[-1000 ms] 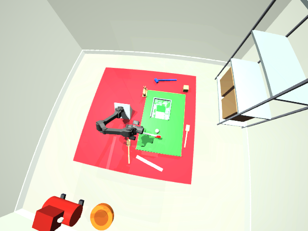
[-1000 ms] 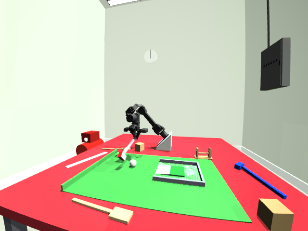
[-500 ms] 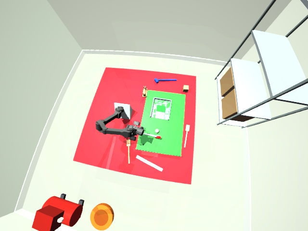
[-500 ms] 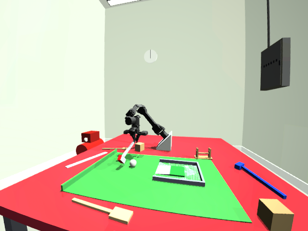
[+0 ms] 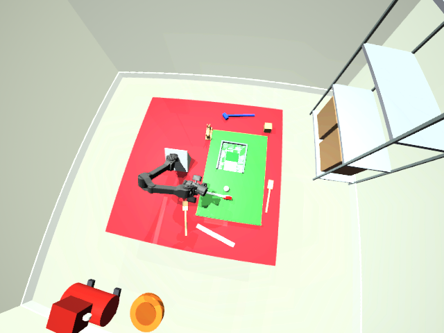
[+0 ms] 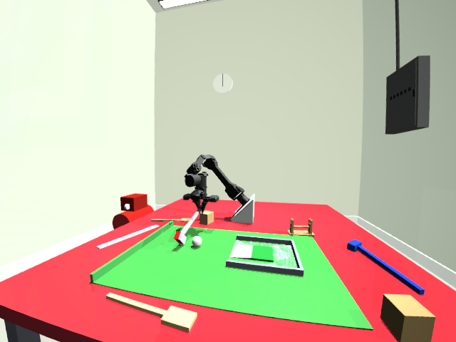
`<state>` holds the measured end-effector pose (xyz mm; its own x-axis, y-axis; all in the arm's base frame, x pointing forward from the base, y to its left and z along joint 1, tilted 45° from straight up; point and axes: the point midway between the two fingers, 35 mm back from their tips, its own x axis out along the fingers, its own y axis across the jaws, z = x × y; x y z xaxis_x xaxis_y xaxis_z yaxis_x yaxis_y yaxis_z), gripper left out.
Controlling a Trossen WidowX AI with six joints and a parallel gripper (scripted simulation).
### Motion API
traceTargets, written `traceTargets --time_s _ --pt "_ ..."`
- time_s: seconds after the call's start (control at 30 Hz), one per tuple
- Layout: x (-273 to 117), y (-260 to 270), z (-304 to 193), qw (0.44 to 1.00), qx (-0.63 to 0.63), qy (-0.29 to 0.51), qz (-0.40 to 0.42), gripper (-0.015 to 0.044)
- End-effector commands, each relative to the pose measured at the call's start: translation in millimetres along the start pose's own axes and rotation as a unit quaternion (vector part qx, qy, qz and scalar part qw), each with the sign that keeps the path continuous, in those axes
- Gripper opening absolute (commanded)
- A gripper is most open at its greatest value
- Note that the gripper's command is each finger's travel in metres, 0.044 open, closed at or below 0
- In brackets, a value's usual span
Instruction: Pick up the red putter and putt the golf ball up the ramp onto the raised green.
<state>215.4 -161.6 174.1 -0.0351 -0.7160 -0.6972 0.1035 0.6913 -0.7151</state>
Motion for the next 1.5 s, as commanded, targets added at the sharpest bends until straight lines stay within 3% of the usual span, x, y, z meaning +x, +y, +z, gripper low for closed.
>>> traceTargets --time_s 0.0,0.5,0.87,1.07,1.47 --pt "-0.1 -2.2 0.4 1.000 0.001 -0.001 0.000 0.0000" --pt "4.1 -24.4 -0.6 1.000 0.000 0.003 0.000 0.0000" --pt "2.9 108.3 -1.2 1.000 -0.002 0.000 0.005 0.0000" --pt "-4.9 110.6 -1.0 1.000 -0.002 0.000 0.006 0.0000" --pt "-57.1 109.9 -1.4 1.000 -0.003 0.001 0.006 0.0000"
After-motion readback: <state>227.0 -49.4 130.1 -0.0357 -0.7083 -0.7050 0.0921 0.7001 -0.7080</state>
